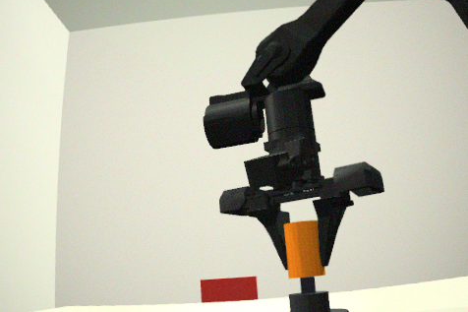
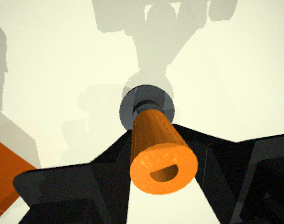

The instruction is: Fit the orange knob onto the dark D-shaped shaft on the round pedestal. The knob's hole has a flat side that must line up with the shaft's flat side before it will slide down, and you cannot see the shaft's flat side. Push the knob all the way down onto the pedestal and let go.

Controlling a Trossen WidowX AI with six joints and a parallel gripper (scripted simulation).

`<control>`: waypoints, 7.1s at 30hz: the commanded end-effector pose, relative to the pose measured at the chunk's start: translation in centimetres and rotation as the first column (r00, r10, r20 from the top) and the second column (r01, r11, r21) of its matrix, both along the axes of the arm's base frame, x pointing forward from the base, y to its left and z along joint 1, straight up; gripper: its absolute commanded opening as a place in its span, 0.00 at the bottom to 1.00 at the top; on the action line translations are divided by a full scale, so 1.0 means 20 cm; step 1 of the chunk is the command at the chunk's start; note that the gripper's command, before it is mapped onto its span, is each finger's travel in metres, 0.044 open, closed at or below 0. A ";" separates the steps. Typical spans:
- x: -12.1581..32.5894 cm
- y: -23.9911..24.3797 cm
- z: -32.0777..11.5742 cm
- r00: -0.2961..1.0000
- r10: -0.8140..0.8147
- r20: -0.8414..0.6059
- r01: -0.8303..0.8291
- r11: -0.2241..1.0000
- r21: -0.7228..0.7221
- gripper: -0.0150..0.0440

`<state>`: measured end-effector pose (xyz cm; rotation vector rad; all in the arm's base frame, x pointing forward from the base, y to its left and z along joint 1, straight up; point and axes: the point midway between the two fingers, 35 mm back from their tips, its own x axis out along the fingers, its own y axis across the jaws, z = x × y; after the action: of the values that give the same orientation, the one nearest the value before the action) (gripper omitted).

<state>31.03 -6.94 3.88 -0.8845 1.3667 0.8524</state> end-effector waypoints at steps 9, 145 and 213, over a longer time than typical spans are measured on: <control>0.01 0.00 0.01 0.998 0.057 0.004 -0.057 0.998 -0.005 0.25; 0.02 -0.01 0.01 0.987 0.161 0.003 -0.161 0.987 -0.008 0.25; 0.00 0.00 -0.08 0.978 0.208 0.004 -0.208 0.978 -0.007 0.34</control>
<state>31.03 -6.93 2.15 -1.0468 1.2892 1.0053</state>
